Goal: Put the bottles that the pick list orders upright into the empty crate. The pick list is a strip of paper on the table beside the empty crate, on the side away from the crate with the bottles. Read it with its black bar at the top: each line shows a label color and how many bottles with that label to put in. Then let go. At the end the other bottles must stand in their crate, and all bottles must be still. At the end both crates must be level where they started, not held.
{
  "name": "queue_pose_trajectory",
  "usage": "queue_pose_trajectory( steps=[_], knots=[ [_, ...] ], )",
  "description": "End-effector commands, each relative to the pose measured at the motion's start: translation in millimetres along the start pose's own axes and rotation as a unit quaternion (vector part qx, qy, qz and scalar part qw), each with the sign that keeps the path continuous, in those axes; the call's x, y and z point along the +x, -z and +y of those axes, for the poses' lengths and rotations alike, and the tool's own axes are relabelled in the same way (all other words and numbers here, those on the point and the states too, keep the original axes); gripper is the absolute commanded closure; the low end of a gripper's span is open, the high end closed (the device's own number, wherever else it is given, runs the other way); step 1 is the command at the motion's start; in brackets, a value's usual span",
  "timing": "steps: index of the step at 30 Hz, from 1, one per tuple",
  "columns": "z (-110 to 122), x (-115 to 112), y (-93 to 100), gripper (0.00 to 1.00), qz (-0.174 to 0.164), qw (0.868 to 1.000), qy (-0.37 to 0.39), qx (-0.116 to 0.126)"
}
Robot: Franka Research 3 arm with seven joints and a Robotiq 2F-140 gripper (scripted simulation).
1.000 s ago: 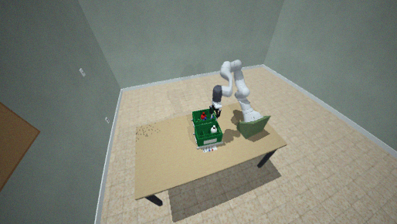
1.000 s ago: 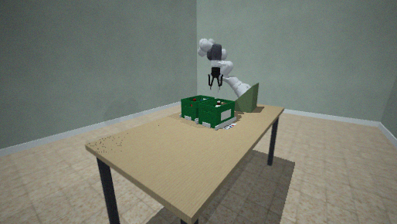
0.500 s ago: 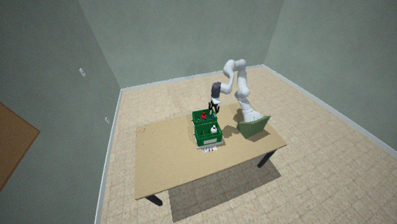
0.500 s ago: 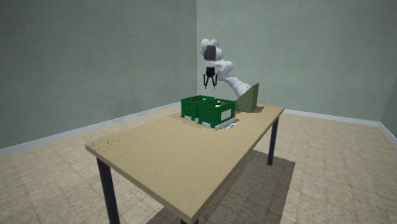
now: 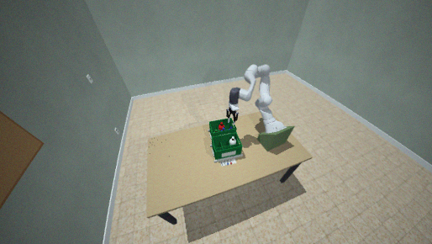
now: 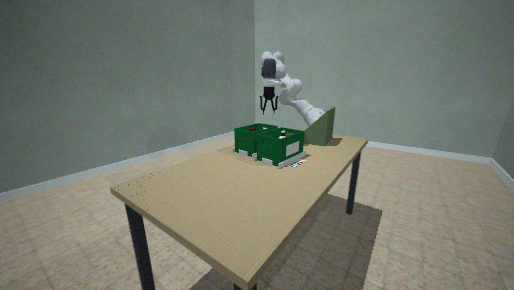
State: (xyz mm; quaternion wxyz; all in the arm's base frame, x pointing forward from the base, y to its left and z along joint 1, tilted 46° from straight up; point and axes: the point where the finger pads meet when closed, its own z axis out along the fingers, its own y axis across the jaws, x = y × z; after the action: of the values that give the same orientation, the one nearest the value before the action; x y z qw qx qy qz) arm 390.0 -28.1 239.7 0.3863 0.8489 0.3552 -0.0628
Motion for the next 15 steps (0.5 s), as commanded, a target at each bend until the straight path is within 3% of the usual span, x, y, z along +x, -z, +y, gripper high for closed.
queue_pose_trajectory(
  steps=[1, 15],
  knots=[
    [-1.2, -1.1, -0.2, 0.62, 0.000, 1.000, 0.020, 0.002],
    [-1.2, -1.1, -12.2, 0.62, 0.000, 1.000, 0.020, 0.002]
  ],
)
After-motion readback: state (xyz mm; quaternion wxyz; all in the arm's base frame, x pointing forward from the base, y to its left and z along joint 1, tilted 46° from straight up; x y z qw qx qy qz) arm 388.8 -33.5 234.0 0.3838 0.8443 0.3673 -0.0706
